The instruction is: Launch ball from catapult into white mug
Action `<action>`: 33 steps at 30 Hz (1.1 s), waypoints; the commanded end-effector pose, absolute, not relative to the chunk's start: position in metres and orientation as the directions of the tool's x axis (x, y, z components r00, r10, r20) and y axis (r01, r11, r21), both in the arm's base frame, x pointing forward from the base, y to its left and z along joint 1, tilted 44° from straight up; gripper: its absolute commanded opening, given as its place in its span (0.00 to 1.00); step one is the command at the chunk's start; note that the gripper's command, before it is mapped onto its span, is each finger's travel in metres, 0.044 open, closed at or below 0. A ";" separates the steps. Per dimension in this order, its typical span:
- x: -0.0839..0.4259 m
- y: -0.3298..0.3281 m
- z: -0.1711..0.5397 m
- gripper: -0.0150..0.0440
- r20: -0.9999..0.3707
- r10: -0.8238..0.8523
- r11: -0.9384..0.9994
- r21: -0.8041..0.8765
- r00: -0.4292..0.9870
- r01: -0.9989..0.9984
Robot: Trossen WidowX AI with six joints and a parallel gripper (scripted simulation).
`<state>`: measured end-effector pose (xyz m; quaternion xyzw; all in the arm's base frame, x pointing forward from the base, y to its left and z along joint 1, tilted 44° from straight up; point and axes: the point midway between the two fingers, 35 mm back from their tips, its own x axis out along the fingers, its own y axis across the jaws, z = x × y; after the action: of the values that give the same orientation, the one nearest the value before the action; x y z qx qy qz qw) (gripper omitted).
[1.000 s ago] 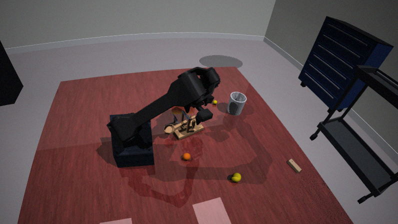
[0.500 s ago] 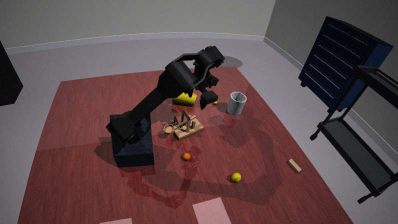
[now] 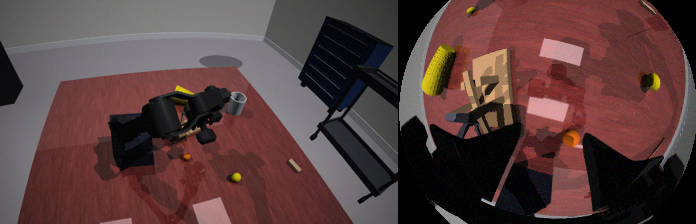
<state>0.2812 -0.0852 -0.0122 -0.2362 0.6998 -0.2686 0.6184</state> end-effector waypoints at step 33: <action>0.221 -0.162 -0.035 0.76 -0.714 -0.687 0.711 -0.699 -0.137 0.077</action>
<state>0.2231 -0.1584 -0.0320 -0.2182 0.6871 -0.3085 0.6206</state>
